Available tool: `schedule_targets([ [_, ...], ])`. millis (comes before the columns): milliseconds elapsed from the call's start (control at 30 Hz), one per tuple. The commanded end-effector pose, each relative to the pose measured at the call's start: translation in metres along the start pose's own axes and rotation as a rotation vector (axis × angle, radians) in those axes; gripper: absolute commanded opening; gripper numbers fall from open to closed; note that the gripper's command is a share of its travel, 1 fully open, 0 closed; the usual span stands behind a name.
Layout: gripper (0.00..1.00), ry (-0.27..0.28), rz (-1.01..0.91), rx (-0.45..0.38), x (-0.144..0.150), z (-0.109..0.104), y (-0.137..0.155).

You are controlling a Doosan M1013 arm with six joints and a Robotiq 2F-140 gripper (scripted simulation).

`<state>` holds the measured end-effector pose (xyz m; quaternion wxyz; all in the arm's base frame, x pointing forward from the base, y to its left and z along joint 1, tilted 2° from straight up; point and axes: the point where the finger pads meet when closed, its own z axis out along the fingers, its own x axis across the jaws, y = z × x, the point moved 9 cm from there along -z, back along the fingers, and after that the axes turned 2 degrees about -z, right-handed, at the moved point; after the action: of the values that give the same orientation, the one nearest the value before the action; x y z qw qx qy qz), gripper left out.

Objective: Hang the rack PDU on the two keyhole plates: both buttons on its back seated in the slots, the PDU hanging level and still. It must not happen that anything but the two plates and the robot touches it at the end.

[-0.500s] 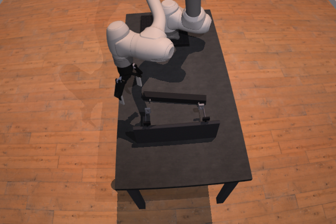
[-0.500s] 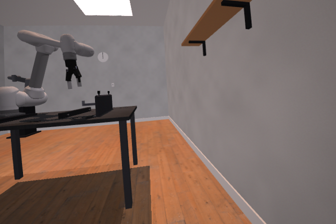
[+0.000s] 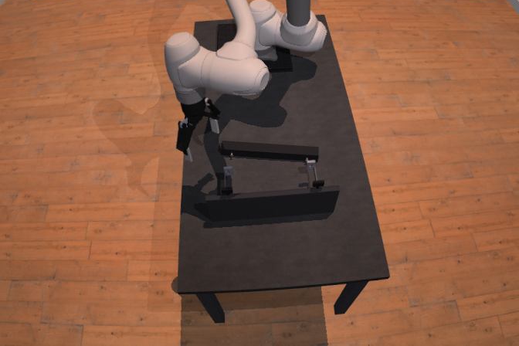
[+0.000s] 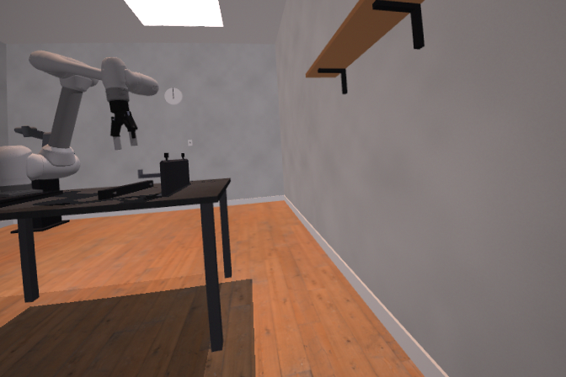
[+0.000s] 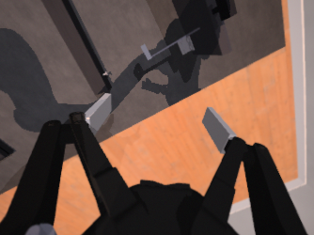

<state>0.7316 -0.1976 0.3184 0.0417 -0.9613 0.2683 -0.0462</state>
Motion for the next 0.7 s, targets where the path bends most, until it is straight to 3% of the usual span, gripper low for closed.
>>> schedule_targets([
  [0, 1.00, 0.000, 0.000, 0.000, 0.000, 0.000, 0.000],
  [100, 1.00, -0.004, -0.021, -0.002, -0.009, -0.003, -0.009],
  [167, 1.00, -0.023, -0.123, -0.011, -0.052, -0.017, -0.047],
  [267, 1.00, -0.065, -0.353, -0.035, -0.090, -0.026, -0.070],
  [533, 1.00, -0.085, -0.475, -0.049, -0.205, -0.056, -0.132],
  [667, 1.00, -0.085, -0.475, -0.049, -0.217, -0.059, -0.139],
])
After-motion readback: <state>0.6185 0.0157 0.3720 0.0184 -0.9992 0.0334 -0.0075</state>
